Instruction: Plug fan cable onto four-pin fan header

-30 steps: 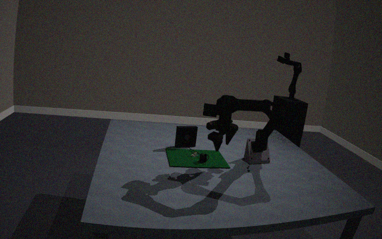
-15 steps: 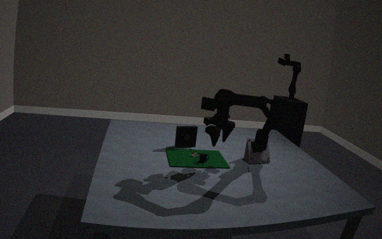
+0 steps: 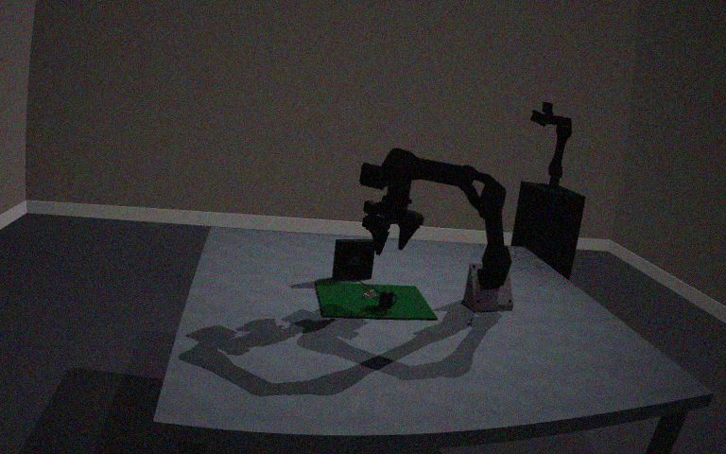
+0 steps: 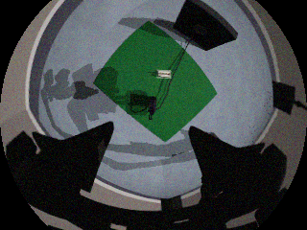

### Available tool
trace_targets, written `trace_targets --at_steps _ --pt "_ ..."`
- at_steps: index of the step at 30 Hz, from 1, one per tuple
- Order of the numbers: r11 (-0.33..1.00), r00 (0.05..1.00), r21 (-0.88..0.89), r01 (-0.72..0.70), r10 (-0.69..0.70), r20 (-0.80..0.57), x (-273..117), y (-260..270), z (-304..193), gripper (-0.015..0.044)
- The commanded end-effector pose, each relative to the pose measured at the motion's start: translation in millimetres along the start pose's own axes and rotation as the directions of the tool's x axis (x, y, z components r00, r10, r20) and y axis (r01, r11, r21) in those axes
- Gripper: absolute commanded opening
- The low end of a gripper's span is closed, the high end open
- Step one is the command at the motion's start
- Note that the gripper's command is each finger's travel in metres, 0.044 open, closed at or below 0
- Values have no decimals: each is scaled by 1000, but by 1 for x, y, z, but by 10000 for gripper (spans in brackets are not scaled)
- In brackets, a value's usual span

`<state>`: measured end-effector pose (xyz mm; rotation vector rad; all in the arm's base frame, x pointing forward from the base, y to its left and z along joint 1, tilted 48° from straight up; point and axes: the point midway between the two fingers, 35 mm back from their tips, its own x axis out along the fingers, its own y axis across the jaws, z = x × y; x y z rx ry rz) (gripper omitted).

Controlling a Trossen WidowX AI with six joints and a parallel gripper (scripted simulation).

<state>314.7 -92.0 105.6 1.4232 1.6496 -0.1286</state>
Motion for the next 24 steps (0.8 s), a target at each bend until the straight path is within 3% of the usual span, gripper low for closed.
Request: trace_targets --at_steps 1,6,24 --pt "1000 1000 6 5 -5 -15 34 1 2 440" --pt "1000 1000 3 4 -4 -23 90 -1 -3 440" --pt "1000 1000 3 4 -4 -22 109 -1 -3 440"
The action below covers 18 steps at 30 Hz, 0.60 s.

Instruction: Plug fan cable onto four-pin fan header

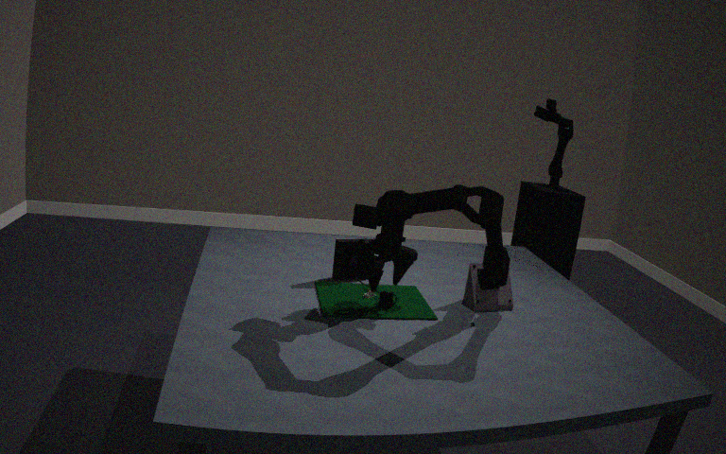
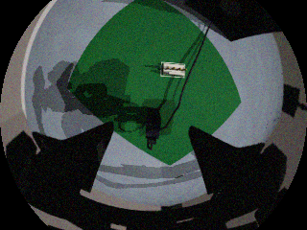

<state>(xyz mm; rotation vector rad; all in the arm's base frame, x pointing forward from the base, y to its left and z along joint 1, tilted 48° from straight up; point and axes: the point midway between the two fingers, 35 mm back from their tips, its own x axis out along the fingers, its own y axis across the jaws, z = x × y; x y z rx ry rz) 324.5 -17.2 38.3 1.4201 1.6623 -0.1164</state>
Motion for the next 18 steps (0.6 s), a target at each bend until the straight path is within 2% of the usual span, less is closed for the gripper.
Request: trace_targets --at_steps 1,18 --pt "1000 1000 9 0 0 -9 10 -2 -2 440" --pt "1000 1000 8 -1 1 -11 37 -2 -3 440"
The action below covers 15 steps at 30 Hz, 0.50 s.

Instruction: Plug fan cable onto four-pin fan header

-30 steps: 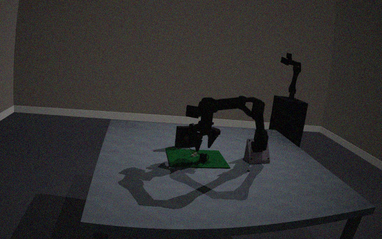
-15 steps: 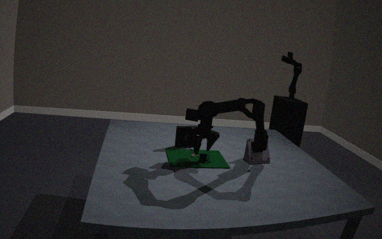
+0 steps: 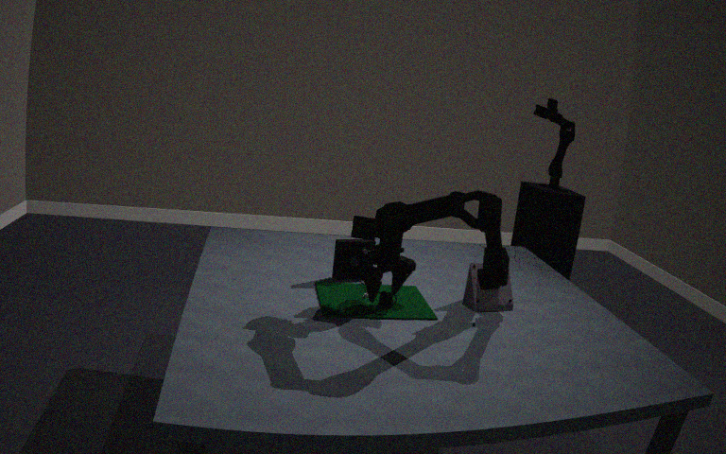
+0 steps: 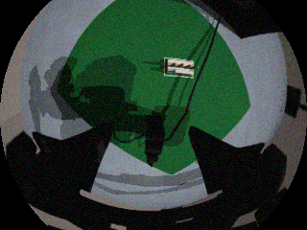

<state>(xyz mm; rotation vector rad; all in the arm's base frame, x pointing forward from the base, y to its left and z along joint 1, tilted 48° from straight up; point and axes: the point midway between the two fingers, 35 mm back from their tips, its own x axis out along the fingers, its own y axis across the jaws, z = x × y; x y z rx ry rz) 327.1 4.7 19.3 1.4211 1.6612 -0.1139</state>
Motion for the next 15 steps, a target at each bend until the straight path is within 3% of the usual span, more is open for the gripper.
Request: trace_targets --at_steps 1,11,15 --pt "1000 1000 9 1 -1 -10 10 -2 -2 440" --pt "1000 1000 9 1 0 -11 12 -3 -3 440" --pt "1000 1000 1 1 -1 -4 10 -1 -1 335"
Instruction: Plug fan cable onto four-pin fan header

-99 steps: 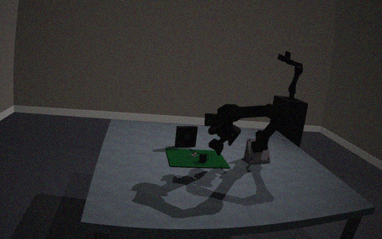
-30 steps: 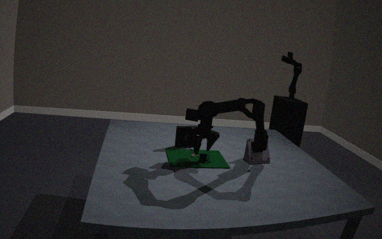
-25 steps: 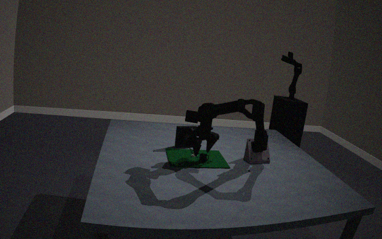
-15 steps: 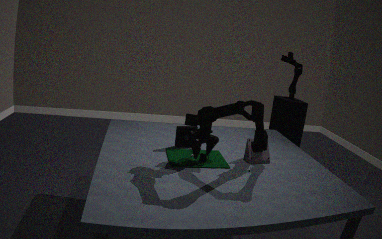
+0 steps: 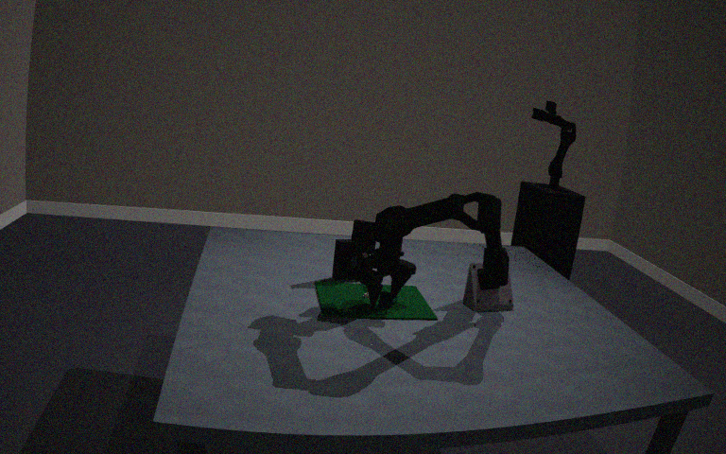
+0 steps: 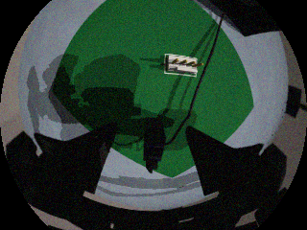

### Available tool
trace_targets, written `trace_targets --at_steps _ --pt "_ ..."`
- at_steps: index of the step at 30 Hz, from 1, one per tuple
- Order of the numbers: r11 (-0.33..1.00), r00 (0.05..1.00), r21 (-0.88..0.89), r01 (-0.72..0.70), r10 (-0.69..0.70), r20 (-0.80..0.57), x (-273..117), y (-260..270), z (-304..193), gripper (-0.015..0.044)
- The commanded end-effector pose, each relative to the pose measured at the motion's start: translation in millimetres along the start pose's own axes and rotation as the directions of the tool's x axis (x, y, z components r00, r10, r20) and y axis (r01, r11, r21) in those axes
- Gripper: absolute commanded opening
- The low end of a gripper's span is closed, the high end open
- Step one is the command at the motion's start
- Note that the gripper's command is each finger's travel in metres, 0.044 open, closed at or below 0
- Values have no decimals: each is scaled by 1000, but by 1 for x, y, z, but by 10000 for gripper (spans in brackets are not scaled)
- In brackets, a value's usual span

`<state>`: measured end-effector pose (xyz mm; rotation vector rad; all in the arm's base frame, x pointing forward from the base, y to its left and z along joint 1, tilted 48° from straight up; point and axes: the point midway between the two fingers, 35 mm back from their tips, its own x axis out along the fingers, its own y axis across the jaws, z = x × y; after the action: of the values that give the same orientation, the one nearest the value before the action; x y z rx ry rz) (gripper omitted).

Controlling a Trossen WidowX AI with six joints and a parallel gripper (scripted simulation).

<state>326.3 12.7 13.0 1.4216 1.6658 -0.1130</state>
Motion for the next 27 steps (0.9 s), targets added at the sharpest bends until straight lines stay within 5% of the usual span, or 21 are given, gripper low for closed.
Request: trace_targets --at_steps 1,4,27 --pt "1000 1000 0 0 0 0 0 0 0 309" --pt "1000 1000 0 0 0 0 0 0 0 230" --pt "1000 1000 0 0 0 0 0 0 0 77"
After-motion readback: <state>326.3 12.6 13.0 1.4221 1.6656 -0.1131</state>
